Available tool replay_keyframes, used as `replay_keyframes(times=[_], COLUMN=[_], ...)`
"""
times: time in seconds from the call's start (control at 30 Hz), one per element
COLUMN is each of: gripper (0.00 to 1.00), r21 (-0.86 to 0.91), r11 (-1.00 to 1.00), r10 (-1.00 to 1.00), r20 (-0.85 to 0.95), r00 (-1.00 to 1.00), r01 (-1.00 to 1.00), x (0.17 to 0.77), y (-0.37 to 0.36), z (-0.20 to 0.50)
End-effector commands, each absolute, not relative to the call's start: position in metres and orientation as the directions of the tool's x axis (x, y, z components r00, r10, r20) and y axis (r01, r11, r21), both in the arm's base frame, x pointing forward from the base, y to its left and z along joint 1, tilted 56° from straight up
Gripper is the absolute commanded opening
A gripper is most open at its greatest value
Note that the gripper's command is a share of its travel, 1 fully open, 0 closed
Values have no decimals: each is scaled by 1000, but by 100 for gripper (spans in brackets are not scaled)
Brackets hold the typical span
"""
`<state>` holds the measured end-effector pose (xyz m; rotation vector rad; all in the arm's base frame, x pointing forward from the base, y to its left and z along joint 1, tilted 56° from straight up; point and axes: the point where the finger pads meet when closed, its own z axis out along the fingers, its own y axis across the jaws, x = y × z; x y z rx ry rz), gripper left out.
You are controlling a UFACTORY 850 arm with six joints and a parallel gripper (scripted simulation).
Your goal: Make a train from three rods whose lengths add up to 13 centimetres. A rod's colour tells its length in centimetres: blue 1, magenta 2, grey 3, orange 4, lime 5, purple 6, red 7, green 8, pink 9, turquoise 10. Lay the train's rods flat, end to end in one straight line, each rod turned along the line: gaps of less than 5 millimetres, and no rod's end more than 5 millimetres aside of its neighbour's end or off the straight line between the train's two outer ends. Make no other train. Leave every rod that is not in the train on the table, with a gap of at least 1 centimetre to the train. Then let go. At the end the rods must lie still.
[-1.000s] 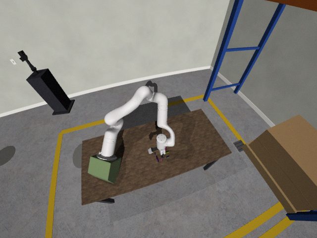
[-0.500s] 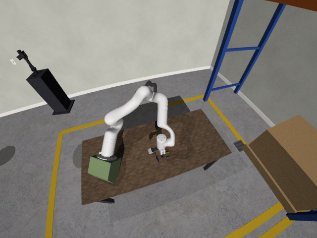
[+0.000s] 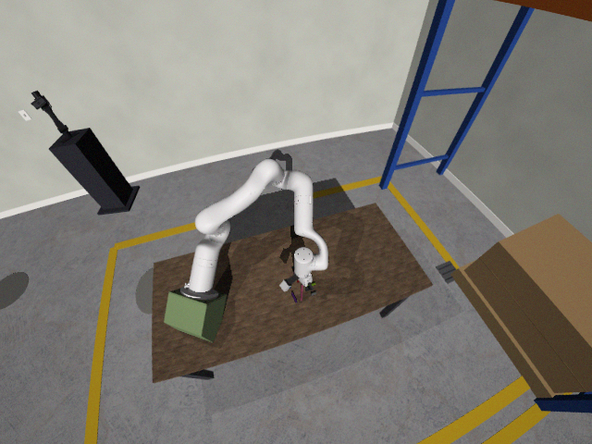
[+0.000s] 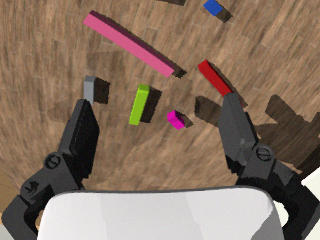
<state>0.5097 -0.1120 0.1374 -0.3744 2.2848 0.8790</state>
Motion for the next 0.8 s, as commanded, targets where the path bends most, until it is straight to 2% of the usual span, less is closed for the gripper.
replay_keyframes(times=[0.0, 0.2, 0.27, 0.3, 0.77], gripper=[100, 100, 100, 100, 100], r21=[371, 220, 220, 148, -216], r11=[723, 681, 681, 653, 443], r10=[-147, -284, -284, -343, -589], r20=[-743, -800, -800, -817, -801], r00=[-654, -529, -529, -464, -102], r01=[-583, -698, -698, -743, -870], x=[513, 516, 516, 518, 525], y=[-111, -109, -109, -108, -102], z=[142, 148, 148, 150, 163])
